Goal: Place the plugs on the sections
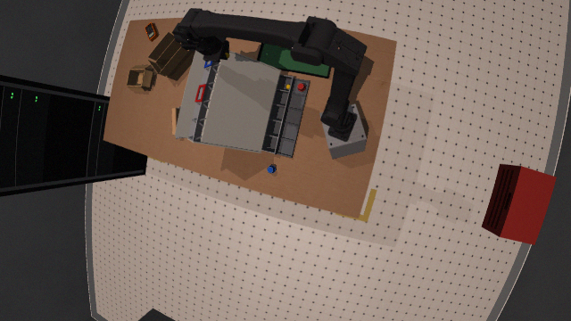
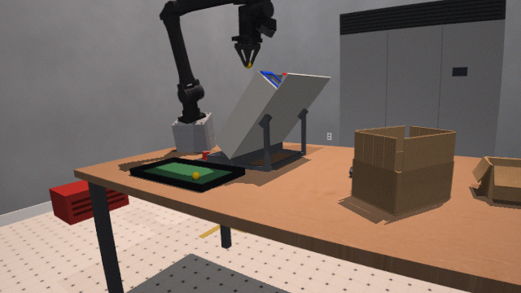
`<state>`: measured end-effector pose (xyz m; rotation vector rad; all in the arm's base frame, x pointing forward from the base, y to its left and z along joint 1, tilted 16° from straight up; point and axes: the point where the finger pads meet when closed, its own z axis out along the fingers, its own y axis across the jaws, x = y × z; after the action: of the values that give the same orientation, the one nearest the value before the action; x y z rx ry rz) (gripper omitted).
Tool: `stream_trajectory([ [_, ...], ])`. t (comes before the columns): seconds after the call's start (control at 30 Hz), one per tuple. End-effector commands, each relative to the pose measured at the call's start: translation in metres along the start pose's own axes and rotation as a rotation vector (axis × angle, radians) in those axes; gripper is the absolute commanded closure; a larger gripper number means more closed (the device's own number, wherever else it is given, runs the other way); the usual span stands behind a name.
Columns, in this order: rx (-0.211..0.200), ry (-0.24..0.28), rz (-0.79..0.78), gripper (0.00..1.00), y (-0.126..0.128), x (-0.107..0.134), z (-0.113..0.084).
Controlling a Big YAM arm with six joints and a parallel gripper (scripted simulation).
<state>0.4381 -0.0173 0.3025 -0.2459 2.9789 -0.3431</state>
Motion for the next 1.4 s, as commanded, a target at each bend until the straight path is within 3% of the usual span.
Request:
stream_trajectory([
  [0.0, 0.006, -0.041, 0.008, 1.00, 0.000, -0.022, -0.023],
  [0.47, 0.005, -0.039, 0.007, 1.00, 0.002, -0.097, -0.022],
  [0.8, 0.005, -0.040, 0.008, 1.00, 0.002, -0.117, -0.023],
  [0.87, 0.007, -0.060, 0.012, 1.00, 0.000, -0.116, -0.034],
  [1.0, 0.005, -0.043, 0.007, 1.00, 0.002, -0.120, -0.025],
  [1.37, 0.006, -0.055, 0.009, 1.00, 0.001, -0.118, -0.031],
])
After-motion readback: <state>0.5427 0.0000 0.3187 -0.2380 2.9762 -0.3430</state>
